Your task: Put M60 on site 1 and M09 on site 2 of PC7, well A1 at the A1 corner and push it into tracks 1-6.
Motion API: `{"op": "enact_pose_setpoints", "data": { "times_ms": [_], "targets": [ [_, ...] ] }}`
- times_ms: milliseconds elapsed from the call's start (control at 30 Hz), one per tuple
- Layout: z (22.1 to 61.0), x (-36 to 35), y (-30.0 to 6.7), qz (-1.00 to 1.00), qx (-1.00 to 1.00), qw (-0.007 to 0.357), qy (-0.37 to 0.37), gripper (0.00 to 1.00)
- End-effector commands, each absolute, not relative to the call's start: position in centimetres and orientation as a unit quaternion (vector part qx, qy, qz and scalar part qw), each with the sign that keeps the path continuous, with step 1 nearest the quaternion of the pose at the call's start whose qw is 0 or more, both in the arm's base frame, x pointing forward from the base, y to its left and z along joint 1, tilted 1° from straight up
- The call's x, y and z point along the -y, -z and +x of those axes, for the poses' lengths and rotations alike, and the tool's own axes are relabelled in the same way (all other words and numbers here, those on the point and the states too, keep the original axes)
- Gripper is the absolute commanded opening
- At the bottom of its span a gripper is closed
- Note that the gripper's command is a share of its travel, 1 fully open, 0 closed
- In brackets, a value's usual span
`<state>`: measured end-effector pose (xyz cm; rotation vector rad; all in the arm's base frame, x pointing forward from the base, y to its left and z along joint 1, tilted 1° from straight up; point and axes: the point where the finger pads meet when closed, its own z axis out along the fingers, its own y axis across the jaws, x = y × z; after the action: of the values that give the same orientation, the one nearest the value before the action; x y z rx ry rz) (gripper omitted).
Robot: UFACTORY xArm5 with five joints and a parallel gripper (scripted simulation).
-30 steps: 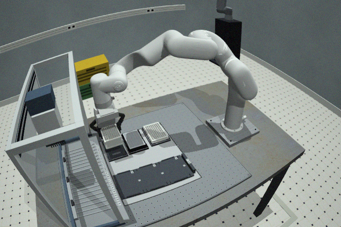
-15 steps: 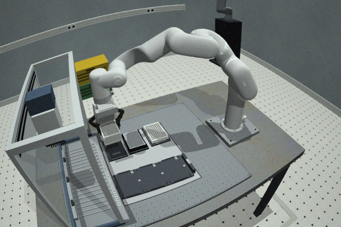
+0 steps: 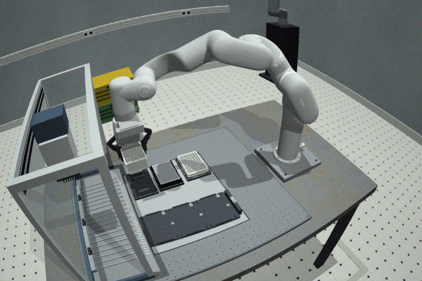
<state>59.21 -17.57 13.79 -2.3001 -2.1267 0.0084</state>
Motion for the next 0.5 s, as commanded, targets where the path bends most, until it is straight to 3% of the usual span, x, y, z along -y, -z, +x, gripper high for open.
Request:
{"op": "enact_pose_setpoints", "data": {
  "times_ms": [0,467],
  "targets": [
    [59.1,17.4,-14.0,-0.734,0.679,0.009,-0.003,0.00],
    [59.1,17.5,-15.3,-0.734,0.679,0.009,-0.003,0.00]
  ]
}}
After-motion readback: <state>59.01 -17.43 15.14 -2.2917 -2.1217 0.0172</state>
